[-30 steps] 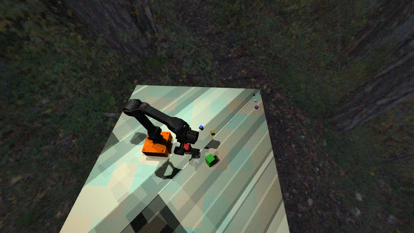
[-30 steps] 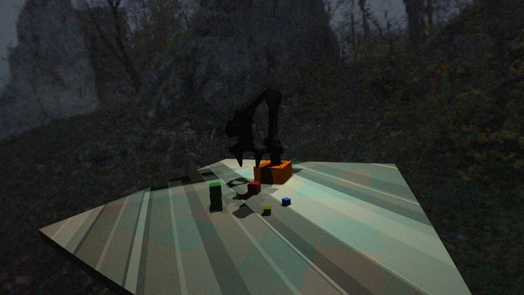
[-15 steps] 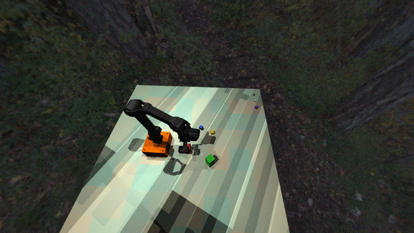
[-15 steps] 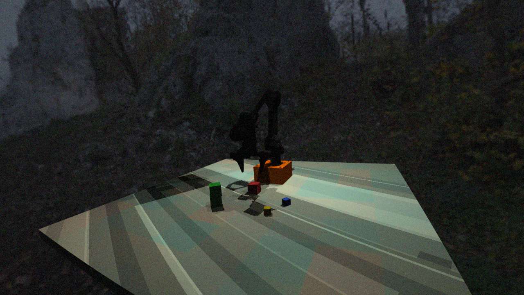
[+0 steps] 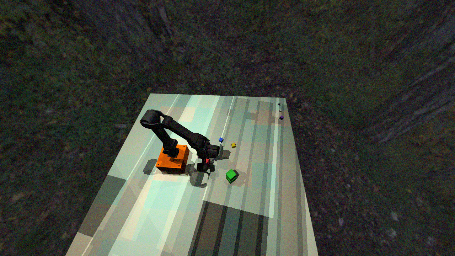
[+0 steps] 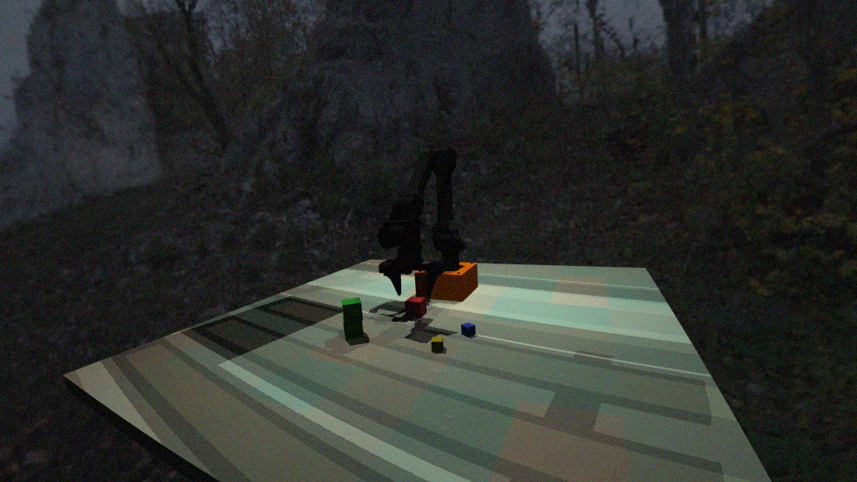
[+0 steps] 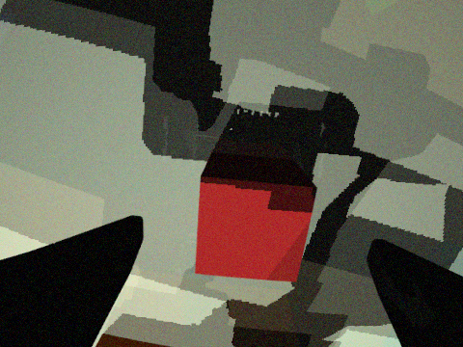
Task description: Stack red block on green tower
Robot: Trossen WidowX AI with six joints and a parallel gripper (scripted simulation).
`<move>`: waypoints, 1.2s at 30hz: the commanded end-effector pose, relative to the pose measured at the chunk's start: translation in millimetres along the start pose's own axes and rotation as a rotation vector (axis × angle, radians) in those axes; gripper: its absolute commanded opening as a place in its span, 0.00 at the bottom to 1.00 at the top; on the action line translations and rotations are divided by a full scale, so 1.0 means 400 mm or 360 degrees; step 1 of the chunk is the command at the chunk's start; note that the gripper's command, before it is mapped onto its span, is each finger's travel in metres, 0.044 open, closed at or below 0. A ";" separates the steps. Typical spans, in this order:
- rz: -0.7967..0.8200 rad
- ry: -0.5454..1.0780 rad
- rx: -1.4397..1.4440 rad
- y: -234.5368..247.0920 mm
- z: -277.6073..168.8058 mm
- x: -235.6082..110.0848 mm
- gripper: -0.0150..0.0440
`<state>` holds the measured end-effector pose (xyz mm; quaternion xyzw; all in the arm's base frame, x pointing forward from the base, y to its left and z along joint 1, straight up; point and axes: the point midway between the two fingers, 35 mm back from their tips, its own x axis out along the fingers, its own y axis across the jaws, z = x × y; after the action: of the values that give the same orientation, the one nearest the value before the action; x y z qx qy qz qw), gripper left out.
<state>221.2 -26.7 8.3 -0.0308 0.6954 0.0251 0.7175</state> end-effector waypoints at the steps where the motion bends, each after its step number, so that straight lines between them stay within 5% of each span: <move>1: 0.0008 0.0012 -0.0008 0.003 -0.005 0.017 1.00; 36: 0.0009 0.0013 -0.0008 0.004 -0.011 0.126 1.00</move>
<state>218.7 -26.4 -41.8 -0.0304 0.6986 0.0257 0.7144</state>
